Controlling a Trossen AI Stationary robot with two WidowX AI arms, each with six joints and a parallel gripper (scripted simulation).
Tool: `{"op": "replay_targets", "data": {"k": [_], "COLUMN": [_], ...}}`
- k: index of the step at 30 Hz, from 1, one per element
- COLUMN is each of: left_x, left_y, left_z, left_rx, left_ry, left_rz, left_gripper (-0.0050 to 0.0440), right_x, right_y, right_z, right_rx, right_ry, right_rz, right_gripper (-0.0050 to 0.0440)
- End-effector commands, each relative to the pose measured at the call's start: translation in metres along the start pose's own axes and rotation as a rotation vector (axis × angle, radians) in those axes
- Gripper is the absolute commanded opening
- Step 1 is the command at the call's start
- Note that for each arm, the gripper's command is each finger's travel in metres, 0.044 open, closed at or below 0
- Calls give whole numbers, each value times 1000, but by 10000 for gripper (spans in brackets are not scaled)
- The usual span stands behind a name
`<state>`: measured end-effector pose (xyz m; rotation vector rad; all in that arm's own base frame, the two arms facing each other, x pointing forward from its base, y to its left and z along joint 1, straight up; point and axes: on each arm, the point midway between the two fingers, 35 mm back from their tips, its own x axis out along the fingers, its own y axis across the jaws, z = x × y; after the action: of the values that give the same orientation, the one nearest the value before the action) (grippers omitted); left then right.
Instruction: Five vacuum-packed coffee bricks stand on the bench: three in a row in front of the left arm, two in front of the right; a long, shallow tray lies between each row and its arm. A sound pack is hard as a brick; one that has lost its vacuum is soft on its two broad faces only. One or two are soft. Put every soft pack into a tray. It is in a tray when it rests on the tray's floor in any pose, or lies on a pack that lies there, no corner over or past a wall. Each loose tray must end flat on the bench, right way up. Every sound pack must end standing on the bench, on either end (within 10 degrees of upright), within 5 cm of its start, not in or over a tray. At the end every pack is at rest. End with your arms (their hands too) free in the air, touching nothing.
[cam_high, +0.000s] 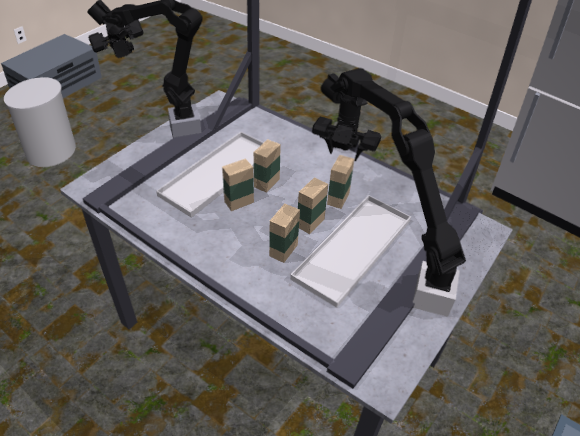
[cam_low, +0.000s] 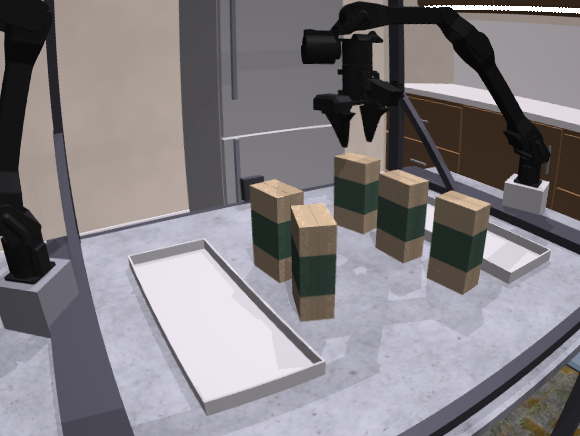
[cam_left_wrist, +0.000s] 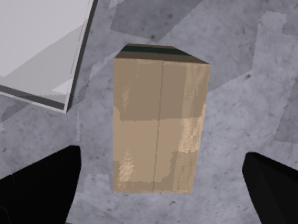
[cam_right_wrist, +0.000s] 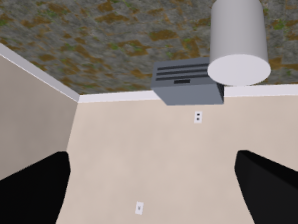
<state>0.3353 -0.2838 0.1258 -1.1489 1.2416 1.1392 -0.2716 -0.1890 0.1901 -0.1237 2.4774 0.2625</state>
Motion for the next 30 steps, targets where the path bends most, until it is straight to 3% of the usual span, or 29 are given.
{"op": "replay_targets", "data": {"k": [1,5,10,13,18,21,23,28,30], "left_x": [-10,-10,-10,-10,-10,-10,-10,-10,-10], "left_y": [0,0,0,0,0,0,0,0,0], "left_z": [-1,-1,-1,-1,-1,-1,-1,-1,-1], "left_rx": [-6,-6,-6,-6,-6,-6,-6,-6,-6], "left_ry": [19,19,19,19,19,19,19,19,19], "left_rz": [-16,-16,-16,-16,-16,-16,-16,-16,-16], "left_gripper": [354,354,354,354,354,354,354,354,354], "right_x": [-8,-23,-32,-45,-62,-78,-88,-98,-109], "right_y": [-23,-52,-73,-92,-118,-136,-147,-158,-168], "right_z": [-5,1,6,13,23,32,39,45,53], "right_rx": [0,-50,-49,-97,-103,-157,-162,-161,-202], "right_ry": [5,-23,-24,-54,-60,-97,-101,-102,-131], "right_rz": [-32,-160,-161,-267,-282,-383,-395,-396,-459], "right_gripper": [358,358,358,358,358,358,358,358,358]}}
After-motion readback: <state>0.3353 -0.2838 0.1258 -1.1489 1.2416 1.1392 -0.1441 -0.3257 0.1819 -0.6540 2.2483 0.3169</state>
